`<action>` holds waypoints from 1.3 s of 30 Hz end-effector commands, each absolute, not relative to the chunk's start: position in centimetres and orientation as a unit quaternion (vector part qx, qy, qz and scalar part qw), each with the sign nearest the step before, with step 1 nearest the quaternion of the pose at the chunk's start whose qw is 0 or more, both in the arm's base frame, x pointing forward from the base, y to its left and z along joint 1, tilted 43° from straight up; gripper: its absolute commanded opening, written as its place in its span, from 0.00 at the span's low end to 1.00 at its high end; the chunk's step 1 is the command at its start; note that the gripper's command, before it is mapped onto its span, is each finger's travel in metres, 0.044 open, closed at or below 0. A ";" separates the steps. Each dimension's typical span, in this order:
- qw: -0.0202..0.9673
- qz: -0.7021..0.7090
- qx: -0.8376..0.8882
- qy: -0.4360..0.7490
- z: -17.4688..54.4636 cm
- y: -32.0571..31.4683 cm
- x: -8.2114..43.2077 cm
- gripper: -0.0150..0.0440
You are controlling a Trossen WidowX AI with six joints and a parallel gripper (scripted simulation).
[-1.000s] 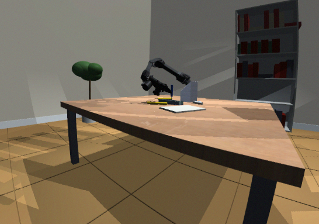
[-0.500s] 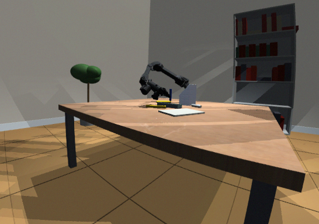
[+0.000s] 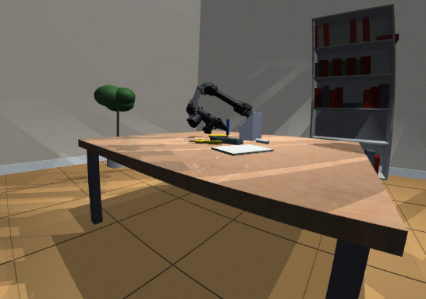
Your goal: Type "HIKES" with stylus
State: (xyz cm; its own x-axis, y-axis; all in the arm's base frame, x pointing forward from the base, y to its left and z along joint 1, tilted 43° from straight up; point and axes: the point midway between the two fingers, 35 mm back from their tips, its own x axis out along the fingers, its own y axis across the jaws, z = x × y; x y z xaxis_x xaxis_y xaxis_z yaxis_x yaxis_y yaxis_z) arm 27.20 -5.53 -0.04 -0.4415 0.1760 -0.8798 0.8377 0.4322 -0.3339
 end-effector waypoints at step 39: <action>0.441 -0.399 0.544 0.592 8.5 -6.7 27.6 0.25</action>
State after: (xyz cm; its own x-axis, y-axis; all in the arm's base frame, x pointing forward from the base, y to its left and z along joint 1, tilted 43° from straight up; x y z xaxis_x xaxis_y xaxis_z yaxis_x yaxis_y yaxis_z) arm 27.68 -6.43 7.87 -0.0663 0.2830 -0.9568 0.9908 0.1324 -0.0295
